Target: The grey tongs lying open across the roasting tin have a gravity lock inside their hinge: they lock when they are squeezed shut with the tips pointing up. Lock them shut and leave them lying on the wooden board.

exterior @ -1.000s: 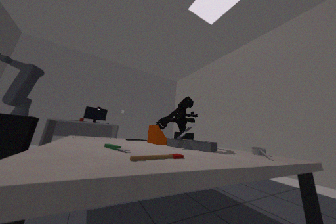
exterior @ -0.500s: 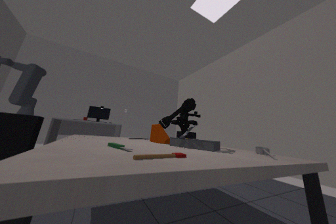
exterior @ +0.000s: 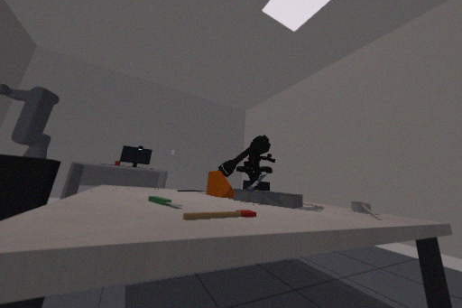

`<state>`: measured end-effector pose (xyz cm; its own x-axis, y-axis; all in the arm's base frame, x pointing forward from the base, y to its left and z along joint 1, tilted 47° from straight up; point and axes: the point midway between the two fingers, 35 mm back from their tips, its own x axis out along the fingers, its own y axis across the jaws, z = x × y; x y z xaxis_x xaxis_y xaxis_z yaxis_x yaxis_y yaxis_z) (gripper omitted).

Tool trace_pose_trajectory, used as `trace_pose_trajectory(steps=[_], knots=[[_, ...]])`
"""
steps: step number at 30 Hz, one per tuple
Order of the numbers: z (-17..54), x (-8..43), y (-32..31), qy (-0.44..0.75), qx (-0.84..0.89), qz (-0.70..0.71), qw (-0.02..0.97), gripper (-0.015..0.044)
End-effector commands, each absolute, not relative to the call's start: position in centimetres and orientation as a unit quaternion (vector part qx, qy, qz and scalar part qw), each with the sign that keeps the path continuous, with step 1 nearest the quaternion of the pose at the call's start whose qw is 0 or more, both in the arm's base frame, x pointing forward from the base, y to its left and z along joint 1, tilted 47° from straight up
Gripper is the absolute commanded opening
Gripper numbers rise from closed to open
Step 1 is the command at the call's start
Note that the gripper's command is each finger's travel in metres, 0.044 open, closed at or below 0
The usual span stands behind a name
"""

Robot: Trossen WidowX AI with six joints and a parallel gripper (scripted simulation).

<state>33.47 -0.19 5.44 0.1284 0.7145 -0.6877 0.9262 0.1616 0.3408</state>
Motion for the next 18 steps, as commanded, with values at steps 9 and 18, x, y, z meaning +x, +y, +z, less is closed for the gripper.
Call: trace_pose_trajectory(steps=[9,18], knots=[[6.1,35.4,0.1,0.648,0.635,-0.131,0.400,-0.0150],[6.6,36.8,0.3,0.648,0.635,-0.131,0.400,-0.0150]])
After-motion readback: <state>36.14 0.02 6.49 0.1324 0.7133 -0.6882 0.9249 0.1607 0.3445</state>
